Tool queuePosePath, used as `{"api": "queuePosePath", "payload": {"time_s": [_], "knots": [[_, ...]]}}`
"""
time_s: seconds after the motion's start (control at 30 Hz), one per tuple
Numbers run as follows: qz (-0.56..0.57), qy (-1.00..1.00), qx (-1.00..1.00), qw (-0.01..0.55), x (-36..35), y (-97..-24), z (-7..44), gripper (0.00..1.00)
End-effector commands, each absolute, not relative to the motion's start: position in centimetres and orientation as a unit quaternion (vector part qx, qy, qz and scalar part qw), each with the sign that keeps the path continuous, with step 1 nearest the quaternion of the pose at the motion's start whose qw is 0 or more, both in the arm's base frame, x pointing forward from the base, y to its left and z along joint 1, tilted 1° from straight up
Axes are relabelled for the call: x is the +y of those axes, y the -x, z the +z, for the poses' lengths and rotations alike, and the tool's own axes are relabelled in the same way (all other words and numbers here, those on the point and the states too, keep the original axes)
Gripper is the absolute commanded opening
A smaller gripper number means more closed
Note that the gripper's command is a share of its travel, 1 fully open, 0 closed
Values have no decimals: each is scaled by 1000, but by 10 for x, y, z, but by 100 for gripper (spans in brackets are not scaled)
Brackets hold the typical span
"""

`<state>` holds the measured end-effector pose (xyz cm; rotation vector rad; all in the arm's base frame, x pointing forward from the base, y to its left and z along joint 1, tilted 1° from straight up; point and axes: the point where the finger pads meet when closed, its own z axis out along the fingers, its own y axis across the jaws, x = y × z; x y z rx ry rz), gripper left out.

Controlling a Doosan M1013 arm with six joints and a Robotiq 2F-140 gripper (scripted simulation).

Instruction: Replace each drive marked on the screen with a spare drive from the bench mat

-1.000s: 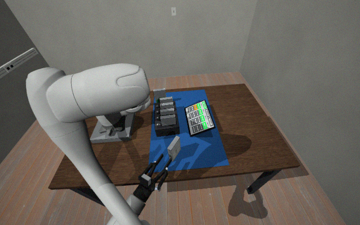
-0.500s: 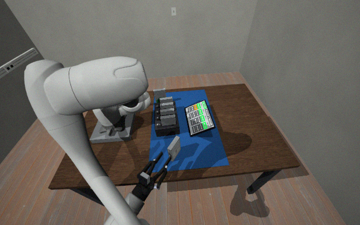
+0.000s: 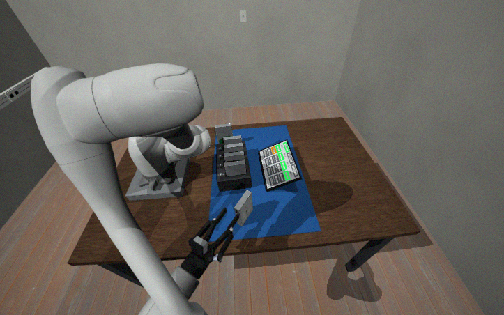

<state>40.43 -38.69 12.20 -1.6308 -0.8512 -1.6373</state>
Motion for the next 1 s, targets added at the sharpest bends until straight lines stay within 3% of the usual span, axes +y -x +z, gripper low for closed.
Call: {"api": "queuePosePath", "payload": {"time_s": [0.0, 0.97], "knots": [[-627, 624, -326, 333, -387, -404, 131, 40], [-627, 624, -326, 333, -388, -404, 184, 40]]}}
